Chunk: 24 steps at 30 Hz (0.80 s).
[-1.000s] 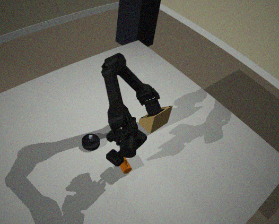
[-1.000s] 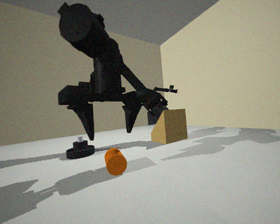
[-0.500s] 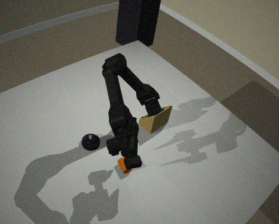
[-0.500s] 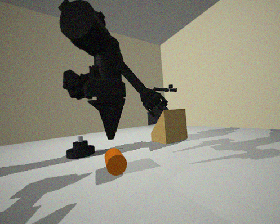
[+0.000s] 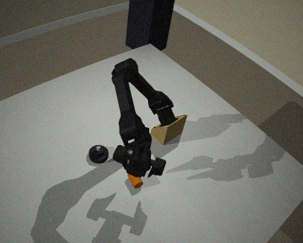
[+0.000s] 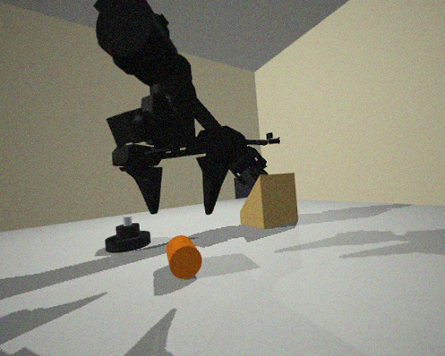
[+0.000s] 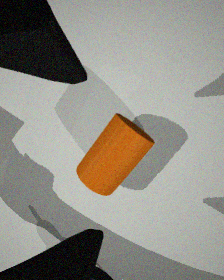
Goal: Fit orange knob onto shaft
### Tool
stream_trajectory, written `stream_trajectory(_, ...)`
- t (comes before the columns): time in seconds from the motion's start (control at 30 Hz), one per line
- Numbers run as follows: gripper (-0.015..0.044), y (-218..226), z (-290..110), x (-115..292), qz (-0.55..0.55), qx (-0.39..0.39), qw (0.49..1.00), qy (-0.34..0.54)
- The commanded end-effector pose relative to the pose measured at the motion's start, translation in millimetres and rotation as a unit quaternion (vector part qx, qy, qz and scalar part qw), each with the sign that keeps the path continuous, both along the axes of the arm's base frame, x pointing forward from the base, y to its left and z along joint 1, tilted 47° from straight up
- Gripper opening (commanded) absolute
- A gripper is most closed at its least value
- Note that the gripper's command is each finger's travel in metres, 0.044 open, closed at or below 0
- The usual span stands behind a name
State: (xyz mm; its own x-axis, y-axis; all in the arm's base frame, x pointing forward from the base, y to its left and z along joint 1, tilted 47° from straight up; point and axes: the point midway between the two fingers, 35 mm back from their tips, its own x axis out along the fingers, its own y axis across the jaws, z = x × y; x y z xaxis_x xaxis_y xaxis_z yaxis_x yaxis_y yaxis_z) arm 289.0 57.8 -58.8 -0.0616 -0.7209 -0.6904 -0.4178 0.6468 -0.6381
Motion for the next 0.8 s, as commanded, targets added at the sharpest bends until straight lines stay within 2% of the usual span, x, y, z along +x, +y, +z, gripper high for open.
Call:
stream_trajectory(0.0, 0.0440, 7, -4, 3, 0.264, 0.030, 0.922, 0.281)
stream_trajectory(0.5, 0.0440, 7, -4, 4, 0.265, 0.030, 0.922, 0.281)
stream_trajectory(0.77, 0.0440, -11, -21, 2, 0.265, 0.029, 0.922, 0.281)
